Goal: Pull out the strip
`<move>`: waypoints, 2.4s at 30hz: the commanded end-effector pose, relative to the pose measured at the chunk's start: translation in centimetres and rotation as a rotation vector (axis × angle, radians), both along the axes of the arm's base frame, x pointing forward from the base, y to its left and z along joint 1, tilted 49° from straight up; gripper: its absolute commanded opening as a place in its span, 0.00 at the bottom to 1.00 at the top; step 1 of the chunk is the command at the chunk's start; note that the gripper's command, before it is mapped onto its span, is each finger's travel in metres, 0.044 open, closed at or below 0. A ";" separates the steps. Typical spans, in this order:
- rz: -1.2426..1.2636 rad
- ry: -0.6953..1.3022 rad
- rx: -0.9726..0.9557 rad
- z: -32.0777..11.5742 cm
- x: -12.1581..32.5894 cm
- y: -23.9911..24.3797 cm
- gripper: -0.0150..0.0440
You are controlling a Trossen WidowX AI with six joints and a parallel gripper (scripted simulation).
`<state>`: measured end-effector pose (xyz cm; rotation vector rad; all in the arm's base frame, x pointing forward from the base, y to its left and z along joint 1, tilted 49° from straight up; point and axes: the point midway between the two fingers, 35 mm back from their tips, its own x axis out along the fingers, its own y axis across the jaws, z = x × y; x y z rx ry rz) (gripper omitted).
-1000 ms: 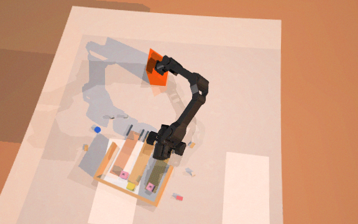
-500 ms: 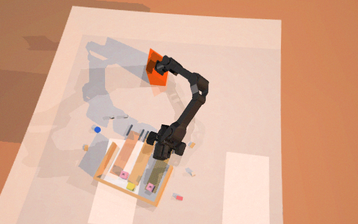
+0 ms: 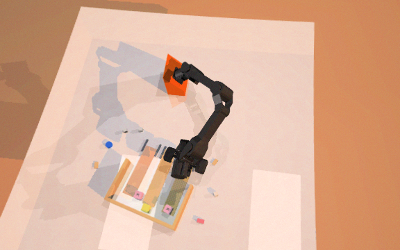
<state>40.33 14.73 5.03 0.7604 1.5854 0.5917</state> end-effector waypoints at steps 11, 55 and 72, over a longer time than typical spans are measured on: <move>0.006 0.007 0.003 -0.3 0.0 0.5 0.25; 0.006 0.010 0.003 0.7 -6.6 0.9 0.25; 0.006 0.011 0.003 1.2 -9.1 1.1 0.25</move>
